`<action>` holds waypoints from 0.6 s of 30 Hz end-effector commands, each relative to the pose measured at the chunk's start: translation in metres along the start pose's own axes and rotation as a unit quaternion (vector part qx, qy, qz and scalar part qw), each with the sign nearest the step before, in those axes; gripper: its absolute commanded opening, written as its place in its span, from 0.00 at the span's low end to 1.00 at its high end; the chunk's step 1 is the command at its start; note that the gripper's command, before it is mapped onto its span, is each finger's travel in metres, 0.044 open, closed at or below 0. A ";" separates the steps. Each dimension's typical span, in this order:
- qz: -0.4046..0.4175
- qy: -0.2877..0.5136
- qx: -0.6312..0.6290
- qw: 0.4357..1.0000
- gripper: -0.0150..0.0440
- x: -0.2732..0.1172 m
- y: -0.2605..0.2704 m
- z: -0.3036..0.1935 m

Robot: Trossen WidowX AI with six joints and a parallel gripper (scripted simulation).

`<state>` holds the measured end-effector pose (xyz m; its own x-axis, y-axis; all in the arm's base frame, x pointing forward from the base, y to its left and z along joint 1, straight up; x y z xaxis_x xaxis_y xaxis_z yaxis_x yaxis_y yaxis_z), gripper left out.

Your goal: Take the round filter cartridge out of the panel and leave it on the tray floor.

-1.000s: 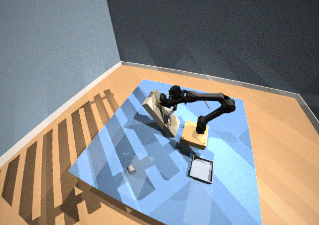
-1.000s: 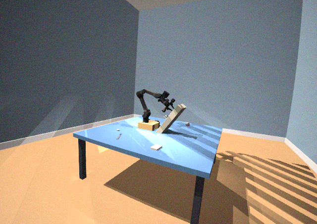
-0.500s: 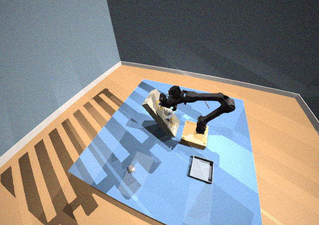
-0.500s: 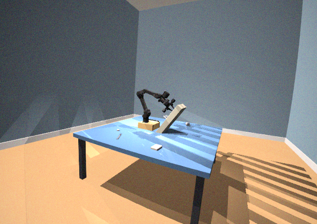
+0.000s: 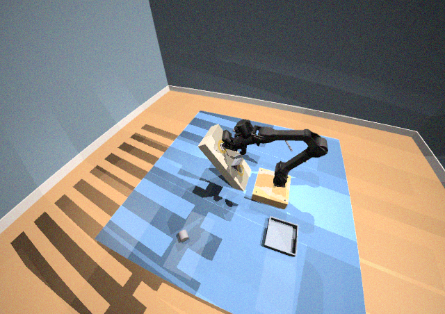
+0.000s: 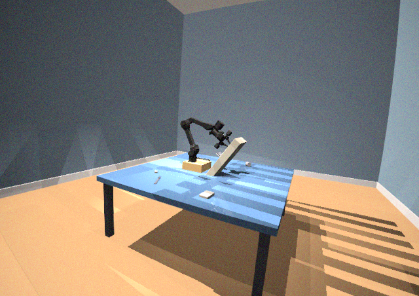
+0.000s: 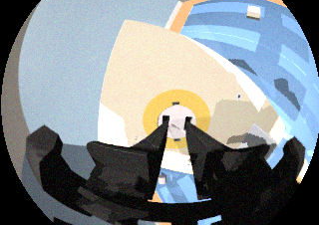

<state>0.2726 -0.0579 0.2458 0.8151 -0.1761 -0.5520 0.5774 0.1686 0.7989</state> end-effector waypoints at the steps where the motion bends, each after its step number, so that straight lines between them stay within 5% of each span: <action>1: 0.001 0.002 0.002 1.000 0.42 0.002 0.001 0.000; 18: 0.001 0.002 0.002 1.000 0.42 0.007 0.000 0.000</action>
<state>0.2769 -0.0588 0.2433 0.8158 -0.1762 -0.5509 0.5764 0.1688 0.7996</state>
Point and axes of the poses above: the point midway between the two fingers, 35 mm back from their tips, its own x axis out along the fingers, its own y axis across the jaws, z = x × y, the point moved 6 cm from there along -x, back along the fingers, and after that the axes turned 4 degrees about x, right-handed, at the moved point
